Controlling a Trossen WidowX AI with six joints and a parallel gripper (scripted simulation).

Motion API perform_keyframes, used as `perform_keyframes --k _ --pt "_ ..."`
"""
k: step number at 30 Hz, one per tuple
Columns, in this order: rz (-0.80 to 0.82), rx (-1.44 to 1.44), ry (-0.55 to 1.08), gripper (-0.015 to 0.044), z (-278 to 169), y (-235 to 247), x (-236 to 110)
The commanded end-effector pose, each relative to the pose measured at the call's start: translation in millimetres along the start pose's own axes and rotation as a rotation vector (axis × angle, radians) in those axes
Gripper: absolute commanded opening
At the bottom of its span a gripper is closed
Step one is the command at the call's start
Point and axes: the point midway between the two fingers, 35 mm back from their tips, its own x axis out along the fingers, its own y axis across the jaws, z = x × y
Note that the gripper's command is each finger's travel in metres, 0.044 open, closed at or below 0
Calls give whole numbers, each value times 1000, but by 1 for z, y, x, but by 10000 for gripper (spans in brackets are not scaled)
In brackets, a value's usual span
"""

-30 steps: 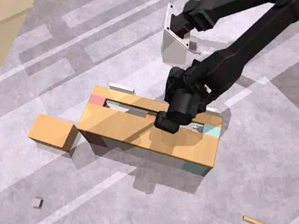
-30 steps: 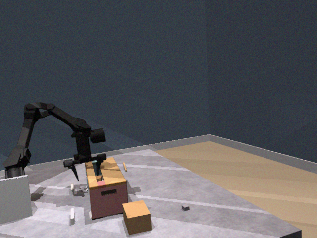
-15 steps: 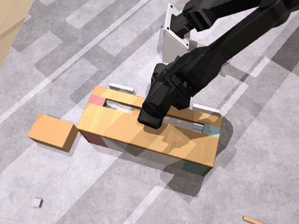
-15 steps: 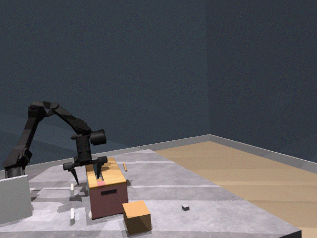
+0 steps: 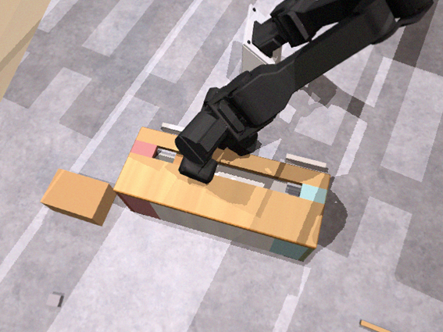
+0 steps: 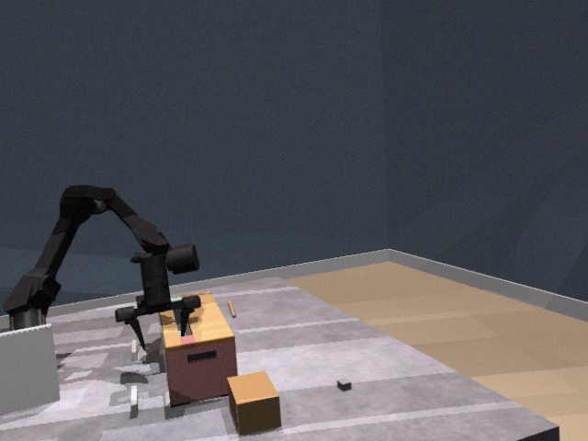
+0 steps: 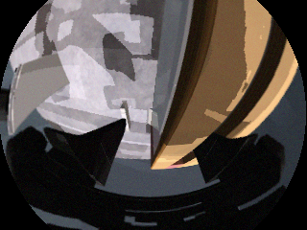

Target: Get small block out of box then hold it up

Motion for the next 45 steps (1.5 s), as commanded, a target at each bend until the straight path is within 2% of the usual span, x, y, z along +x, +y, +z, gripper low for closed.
perform_keyframes --k 1,16,19,24,29,30,33,34,45 --pt "6 -2 2 400 -13 0 6" --pt "6 -2 5 400 -51 1 20" --pt "4 -1 6 400 -56 -1 5" --pt "1 4 7 400 -68 0 -40" --pt "-9 15 6 400 -70 -1 -38" --pt "-10 33 5 374 -70 -1 -38" --pt "-22 285 -19 295 -73 1 -38" --pt "-26 394 -30 285 -74 3 -38" --pt "7 1585 -179 285 -88 15 -37"
